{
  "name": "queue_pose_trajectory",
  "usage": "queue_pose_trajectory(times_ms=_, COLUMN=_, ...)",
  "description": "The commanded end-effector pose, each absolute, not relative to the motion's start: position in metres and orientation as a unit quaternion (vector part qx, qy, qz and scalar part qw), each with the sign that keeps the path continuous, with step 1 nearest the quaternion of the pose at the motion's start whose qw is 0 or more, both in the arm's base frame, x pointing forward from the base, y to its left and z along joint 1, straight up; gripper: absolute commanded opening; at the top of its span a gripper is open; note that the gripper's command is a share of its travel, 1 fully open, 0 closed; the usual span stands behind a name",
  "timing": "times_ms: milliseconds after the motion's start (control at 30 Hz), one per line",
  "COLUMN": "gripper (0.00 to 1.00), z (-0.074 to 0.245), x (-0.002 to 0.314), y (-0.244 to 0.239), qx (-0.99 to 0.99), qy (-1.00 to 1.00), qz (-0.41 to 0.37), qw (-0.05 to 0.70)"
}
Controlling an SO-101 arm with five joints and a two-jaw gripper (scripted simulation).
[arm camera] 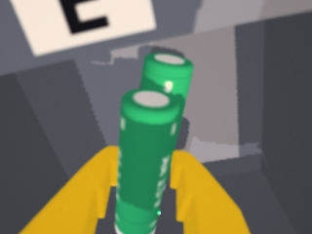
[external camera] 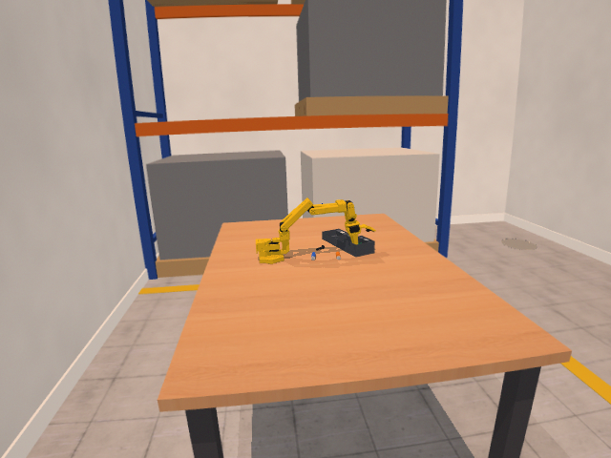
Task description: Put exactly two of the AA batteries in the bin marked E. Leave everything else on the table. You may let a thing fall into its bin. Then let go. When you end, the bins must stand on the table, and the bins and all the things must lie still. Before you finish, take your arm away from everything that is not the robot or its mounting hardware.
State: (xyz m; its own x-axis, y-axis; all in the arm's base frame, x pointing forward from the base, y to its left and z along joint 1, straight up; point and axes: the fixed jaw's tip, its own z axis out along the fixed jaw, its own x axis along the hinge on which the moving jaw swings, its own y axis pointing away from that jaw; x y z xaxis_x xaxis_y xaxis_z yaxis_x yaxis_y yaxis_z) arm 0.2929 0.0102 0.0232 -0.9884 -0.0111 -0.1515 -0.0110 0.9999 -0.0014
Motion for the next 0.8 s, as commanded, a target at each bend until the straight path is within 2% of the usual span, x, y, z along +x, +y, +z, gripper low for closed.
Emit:
queue_pose_trajectory(times_ms=0, gripper=0.13, z=0.03, x=0.297, y=0.008, qx=-0.004, qy=0.996, qz=0.0, qw=0.094)
queue_pose_trajectory(times_ms=533, gripper=0.16, z=0.031, x=0.297, y=0.008, qx=-0.004, qy=0.996, qz=0.0, qw=0.094)
queue_pose_trajectory(times_ms=767, gripper=0.16, z=0.043, x=0.295, y=0.008, qx=-0.004, qy=0.995, qz=0.0, qw=0.096)
